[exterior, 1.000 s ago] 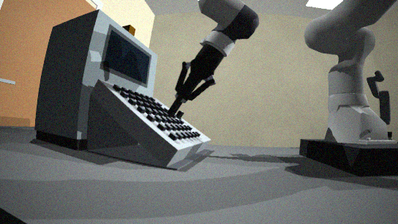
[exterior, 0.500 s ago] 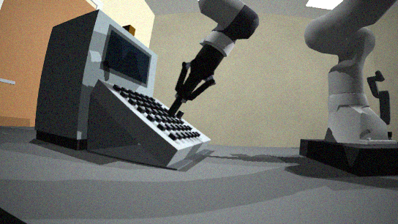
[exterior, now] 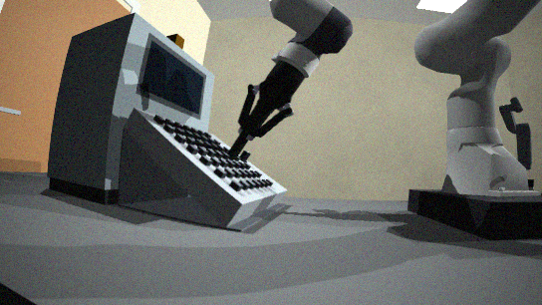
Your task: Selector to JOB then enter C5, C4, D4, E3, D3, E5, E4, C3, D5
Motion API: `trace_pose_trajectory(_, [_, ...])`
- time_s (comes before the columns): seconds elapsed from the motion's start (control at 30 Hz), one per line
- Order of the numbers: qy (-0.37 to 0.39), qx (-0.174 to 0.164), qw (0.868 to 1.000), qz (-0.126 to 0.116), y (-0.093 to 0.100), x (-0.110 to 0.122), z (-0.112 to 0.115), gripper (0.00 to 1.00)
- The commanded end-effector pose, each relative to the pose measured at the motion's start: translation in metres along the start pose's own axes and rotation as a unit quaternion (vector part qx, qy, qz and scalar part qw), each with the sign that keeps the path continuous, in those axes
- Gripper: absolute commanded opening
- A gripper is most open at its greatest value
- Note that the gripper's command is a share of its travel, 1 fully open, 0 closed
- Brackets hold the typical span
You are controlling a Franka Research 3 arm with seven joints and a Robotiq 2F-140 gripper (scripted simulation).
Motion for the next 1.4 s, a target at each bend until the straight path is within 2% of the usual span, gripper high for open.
trace_pose_trajectory(0.0, [0.001, 0.001, 1.0, -0.002, 0.0, -0.001, -0.001, 0.1])
trace_pose_trajectory(0.73, [0.001, 0.001, 1.0, -0.002, 0.001, -0.001, -0.001, 0.1])
trace_pose_trajectory(1.37, [0.001, 0.001, 1.0, -0.002, 0.026, -0.001, -0.001, 0.1])
Point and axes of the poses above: the point where the finger pads meet when closed, its own y axis back along the fingers, its own x axis across the jaws, z = x × y, the point moved 2 cm from there along y, back along the fingers, and after that the axes turned 3 degrees about -y, right-handed, at the moved point
